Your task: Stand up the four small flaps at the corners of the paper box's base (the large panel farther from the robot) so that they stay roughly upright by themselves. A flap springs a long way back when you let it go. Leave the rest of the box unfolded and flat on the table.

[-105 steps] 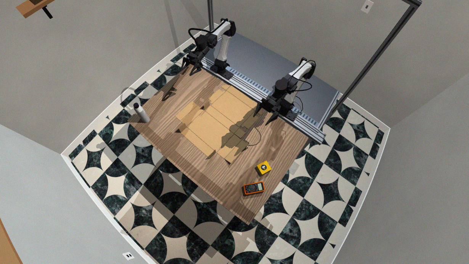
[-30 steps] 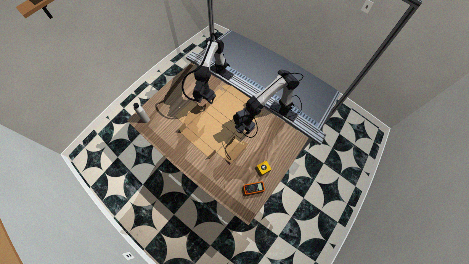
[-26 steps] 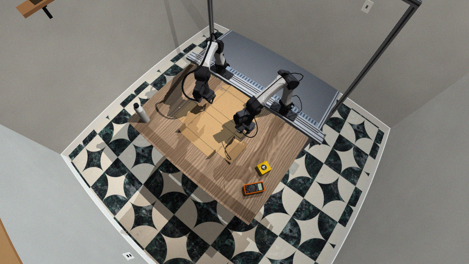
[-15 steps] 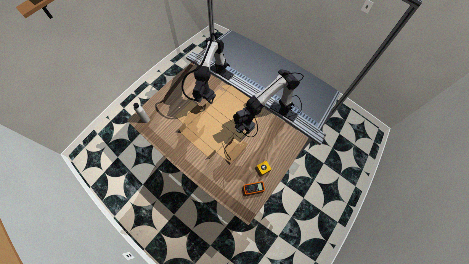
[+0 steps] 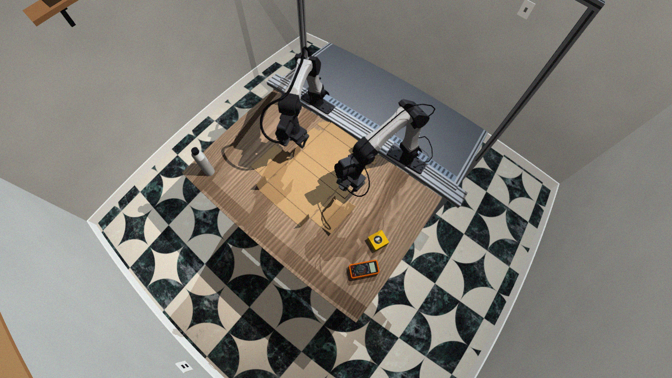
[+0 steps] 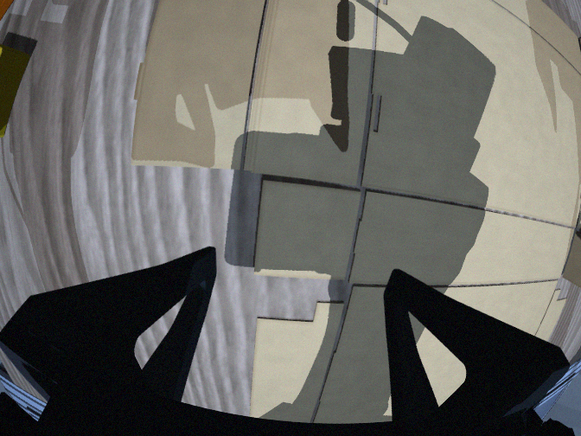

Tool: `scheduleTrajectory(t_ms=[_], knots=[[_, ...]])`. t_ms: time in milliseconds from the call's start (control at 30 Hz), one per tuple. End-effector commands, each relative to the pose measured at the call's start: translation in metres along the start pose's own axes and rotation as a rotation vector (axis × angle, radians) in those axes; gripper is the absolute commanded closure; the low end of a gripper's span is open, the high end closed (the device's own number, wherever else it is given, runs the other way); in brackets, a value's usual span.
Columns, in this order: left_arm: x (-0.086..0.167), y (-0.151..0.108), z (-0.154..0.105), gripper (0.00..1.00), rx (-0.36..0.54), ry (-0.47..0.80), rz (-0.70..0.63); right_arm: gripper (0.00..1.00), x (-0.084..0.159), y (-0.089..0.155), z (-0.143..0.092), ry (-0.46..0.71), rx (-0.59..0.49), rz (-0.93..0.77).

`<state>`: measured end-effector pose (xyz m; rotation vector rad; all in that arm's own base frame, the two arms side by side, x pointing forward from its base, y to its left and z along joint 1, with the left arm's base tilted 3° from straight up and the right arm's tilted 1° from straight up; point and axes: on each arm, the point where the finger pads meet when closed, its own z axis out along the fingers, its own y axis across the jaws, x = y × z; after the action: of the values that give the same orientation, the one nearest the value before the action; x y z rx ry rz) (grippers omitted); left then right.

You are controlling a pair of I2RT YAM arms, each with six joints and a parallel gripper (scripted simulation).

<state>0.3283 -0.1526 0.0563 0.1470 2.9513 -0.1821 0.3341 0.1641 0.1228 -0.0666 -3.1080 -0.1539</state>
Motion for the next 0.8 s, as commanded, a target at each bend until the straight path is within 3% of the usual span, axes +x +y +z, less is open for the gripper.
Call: scheduleTrajectory(t_ms=[0, 767], knots=[[-0.0282, -0.0026, -0.0234, 0.24, 0.027, -0.104, 0.0, 0.24, -0.0041, 0.0029, -0.0253, -0.052, -0.039, -0.007], [-0.0281, -0.0021, -0.0248, 0.24, 0.028, -0.105, 0.0, 0.24, -0.004, 0.0024, -0.0296, -0.062, -0.044, -0.007]])
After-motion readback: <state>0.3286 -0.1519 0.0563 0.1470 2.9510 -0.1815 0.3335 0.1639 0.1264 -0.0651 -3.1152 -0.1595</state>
